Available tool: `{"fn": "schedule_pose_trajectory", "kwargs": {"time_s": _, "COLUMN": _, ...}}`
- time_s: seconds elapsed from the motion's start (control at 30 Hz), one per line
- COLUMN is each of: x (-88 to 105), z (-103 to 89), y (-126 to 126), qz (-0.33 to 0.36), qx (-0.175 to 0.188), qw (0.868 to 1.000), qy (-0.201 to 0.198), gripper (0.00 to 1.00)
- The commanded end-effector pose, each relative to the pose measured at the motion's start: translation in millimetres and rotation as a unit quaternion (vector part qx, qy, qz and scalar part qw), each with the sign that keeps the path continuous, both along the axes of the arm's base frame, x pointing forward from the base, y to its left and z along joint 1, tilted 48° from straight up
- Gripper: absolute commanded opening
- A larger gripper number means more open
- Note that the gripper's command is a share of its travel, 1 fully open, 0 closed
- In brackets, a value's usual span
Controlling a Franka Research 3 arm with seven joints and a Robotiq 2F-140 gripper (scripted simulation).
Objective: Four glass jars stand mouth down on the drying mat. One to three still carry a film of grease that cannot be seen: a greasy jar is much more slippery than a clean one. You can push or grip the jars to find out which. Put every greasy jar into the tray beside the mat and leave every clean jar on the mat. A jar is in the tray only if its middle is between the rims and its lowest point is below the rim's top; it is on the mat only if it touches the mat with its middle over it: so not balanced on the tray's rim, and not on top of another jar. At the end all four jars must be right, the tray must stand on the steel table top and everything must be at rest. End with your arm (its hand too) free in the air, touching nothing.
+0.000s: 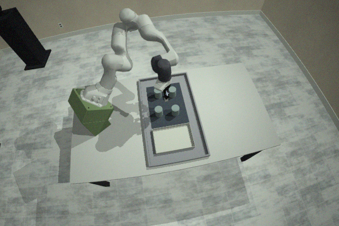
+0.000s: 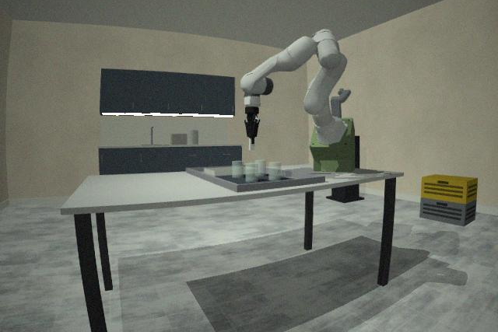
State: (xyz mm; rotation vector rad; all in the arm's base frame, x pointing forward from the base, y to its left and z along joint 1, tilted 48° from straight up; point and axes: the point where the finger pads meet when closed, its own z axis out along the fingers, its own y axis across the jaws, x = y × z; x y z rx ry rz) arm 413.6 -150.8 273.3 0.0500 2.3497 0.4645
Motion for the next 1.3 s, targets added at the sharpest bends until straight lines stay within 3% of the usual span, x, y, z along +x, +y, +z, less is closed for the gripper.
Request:
{"fn": "schedule_pose_trajectory", "kwargs": {"time_s": 0.0, "x": -3.3, "z": 8.3, "y": 24, "qz": -0.014, "qx": 0.029, "qw": 0.999, "qy": 0.013, "gripper": 0.00}}
{"fn": "schedule_pose_trajectory", "kwargs": {"time_s": 0.47, "x": -1.4, "z": 62.0, "y": 127, "qz": -0.014, "qx": 0.029, "qw": 0.999, "qy": 0.013, "gripper": 0.00}}
{"fn": "schedule_pose_trajectory", "kwargs": {"time_s": 0.57, "x": -1.2, "z": 65.9, "y": 134, "qz": -0.014, "qx": 0.029, "qw": 0.999, "qy": 0.013, "gripper": 0.00}}
{"fn": "schedule_pose_trajectory", "kwargs": {"time_s": 1.03, "x": 40.0, "z": 24.4, "y": 155, "qz": -0.014, "qx": 0.029, "qw": 0.999, "qy": 0.013, "gripper": 0.00}}
{"fn": "schedule_pose_trajectory", "kwargs": {"time_s": 1.27, "x": 49.5, "z": 14.9, "y": 160, "qz": -0.014, "qx": 0.029, "qw": 0.999, "qy": 0.013, "gripper": 0.00}}
